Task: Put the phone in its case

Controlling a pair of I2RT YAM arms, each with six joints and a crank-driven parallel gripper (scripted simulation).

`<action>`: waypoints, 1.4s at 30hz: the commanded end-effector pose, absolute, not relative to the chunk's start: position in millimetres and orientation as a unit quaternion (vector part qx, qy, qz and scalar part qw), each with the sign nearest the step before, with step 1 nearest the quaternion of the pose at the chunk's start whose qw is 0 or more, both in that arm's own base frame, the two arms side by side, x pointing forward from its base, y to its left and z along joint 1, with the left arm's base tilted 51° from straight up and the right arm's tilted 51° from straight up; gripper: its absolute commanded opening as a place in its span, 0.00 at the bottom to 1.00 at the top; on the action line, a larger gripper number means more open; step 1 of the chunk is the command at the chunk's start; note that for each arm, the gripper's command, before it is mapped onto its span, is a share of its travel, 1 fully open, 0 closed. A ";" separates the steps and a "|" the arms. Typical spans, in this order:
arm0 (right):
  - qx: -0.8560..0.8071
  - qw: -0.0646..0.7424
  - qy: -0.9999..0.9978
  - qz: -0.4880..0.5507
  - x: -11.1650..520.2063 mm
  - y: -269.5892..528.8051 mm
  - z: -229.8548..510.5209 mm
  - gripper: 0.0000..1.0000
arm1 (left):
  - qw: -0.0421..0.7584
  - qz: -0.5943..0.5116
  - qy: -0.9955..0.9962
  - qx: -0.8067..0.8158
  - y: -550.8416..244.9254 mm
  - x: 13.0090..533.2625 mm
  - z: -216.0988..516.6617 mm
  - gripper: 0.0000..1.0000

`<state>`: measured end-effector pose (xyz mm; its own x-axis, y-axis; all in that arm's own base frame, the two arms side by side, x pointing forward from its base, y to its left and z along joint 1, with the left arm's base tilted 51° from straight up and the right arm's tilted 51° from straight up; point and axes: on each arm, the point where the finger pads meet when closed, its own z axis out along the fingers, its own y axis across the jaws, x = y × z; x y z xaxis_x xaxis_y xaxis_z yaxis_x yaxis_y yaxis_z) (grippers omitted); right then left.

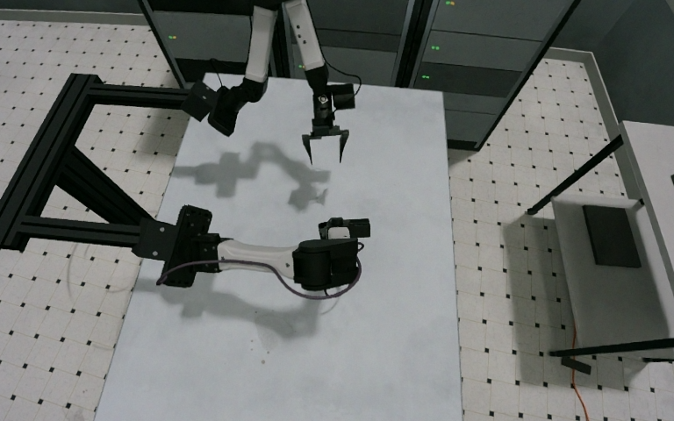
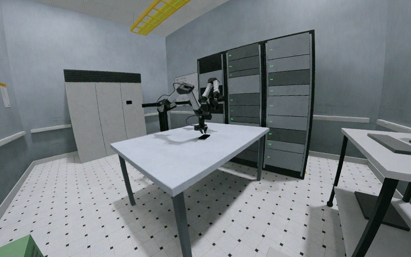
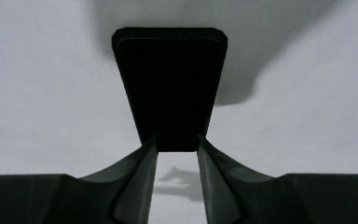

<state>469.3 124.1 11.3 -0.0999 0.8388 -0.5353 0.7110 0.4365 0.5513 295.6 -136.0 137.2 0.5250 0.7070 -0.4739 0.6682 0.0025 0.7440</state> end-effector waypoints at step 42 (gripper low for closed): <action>0.526 0.425 0.732 0.084 491.1 121.5 0.8 0.37 | 0.524 0.025 0.482 0.702 -137.3 294.7 147.2 1.00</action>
